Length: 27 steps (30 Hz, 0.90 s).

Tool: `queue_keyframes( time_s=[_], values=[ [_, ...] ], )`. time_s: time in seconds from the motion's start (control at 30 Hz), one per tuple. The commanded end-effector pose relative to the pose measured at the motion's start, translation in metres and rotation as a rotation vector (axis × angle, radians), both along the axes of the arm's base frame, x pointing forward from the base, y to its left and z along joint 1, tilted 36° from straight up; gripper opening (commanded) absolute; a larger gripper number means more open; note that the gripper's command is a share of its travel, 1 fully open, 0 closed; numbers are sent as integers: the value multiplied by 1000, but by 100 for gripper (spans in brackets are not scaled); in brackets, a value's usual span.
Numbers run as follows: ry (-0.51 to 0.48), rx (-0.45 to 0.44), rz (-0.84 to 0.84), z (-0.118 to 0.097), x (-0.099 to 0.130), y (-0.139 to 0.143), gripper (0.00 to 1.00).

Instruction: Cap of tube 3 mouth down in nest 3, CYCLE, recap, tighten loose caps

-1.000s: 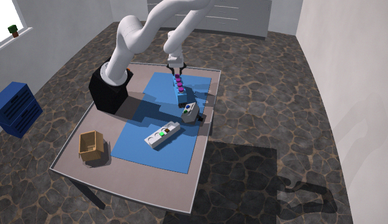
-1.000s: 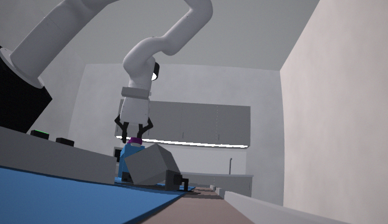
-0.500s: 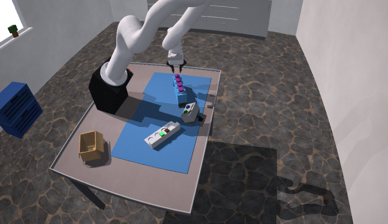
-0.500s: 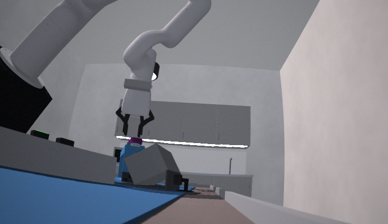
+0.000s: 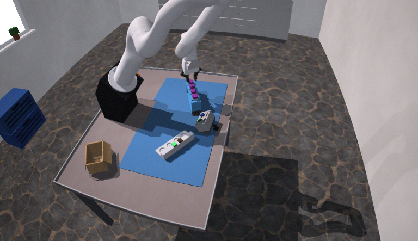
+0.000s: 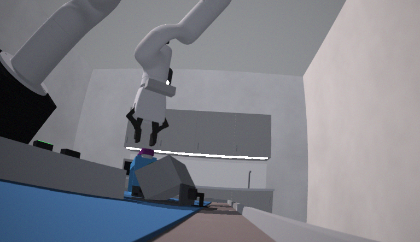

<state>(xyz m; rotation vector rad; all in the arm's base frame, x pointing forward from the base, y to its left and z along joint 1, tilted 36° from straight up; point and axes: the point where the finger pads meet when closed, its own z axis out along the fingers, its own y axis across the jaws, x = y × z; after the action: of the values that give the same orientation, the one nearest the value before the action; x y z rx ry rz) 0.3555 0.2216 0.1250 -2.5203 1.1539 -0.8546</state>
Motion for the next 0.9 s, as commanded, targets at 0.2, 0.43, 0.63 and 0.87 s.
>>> queue_keyframes(
  time_s=[0.2,0.43,0.63,0.87],
  values=[
    [8,-14,7,-11,9,-1,46],
    [8,-14,7,-28,22,-2,46],
    [8,-14,7,-28,22,-2,46],
    [8,-14,7,-28,22,-2,46]
  ],
)
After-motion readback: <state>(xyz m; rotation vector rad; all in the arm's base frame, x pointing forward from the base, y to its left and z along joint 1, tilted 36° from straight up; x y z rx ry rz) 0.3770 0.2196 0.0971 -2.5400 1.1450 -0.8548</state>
